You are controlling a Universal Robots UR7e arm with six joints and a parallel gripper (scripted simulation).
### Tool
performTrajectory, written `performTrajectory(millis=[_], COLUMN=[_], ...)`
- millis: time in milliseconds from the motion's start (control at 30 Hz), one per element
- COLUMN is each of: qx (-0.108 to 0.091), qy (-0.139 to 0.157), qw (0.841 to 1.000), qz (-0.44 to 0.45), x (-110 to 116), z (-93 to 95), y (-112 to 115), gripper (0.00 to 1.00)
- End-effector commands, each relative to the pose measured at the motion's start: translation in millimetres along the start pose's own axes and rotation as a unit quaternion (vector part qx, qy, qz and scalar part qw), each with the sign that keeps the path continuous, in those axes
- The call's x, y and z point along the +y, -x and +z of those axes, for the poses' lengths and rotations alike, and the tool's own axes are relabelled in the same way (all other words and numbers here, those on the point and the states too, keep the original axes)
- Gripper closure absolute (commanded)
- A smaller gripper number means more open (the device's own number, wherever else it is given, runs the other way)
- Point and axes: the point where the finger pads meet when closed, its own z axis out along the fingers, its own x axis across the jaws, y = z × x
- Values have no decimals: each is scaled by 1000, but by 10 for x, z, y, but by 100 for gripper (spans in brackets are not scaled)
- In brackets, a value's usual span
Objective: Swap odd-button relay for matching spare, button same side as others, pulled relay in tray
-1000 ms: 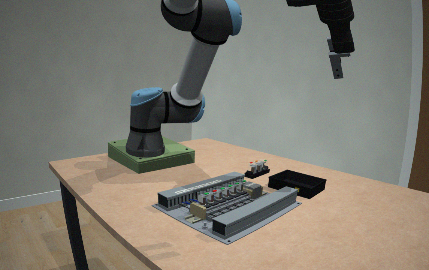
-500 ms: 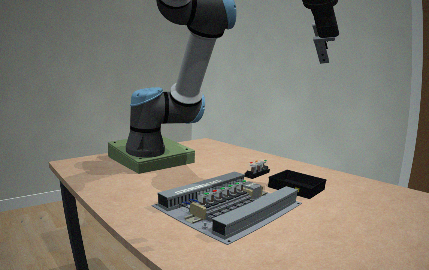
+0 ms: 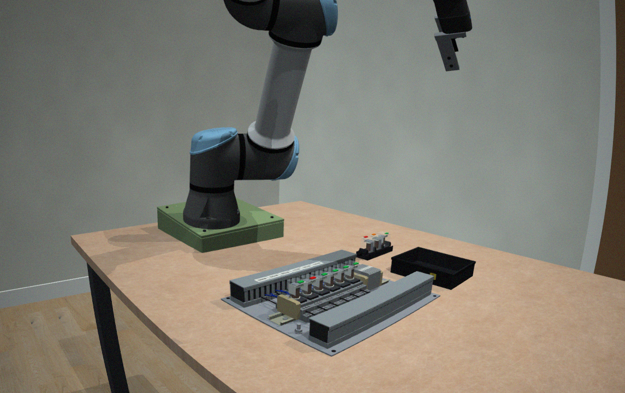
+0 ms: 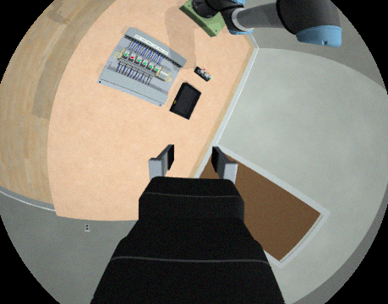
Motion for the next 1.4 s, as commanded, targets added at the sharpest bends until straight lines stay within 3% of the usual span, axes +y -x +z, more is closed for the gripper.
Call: performTrajectory(millis=[0,400,567,967,1133,1367], qx=[-2,-2,-2,-2,-2,-2], qy=[1,1,1,1,1,1], qw=[1000,1000,1000,1000,1000,1000], qz=[-1,-1,-1,-1,-1,-1], x=[-282,-282,-622,-622,-964,-964], z=[-304,-304,-651,-651,-997,-997], y=[-281,-281,-604,-604,-925,-925], gripper=[0,0,0,0,0,0])
